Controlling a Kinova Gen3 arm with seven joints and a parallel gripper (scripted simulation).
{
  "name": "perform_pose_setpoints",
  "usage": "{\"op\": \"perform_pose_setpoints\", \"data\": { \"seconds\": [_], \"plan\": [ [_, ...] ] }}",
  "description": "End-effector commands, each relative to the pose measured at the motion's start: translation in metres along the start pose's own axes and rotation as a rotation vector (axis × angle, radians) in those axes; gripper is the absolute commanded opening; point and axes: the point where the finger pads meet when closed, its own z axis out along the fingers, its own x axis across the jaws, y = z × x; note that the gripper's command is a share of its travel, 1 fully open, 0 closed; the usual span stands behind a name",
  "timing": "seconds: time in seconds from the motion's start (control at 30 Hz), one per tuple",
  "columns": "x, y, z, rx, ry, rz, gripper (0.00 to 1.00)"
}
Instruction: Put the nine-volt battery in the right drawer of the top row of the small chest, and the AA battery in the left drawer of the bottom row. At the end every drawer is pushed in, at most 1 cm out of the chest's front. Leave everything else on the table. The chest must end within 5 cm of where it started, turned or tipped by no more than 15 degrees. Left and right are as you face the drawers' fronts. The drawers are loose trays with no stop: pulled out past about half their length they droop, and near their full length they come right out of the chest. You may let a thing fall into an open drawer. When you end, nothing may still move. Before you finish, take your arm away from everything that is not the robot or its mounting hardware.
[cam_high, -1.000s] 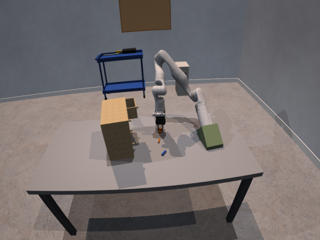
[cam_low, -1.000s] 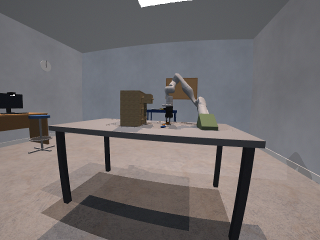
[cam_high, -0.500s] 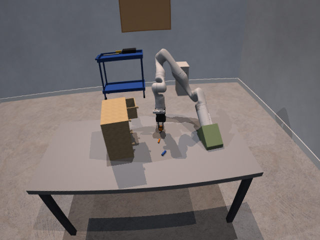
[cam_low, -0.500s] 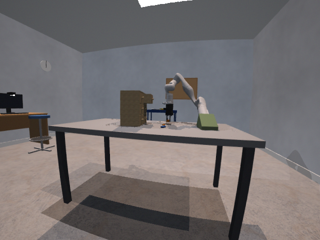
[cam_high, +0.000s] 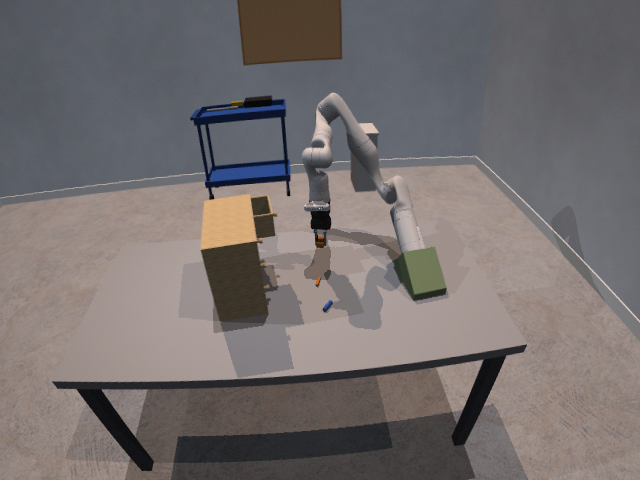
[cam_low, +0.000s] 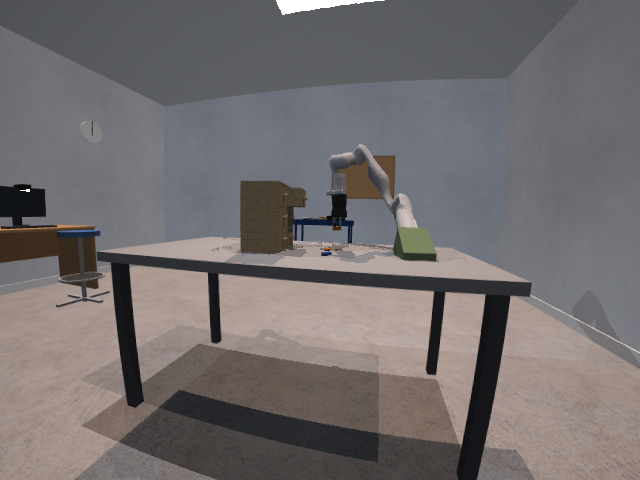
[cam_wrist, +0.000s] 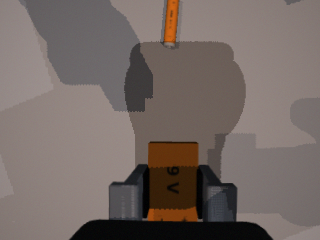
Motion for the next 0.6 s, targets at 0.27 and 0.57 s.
{"op": "perform_pose_setpoints", "data": {
  "seconds": [0.27,0.57],
  "plan": [
    [0.0028,-0.0026,-0.0098,0.012,0.011,0.003,0.51],
    [0.003,-0.0028,-0.0098,0.012,0.011,-0.004,0.51]
  ]
}}
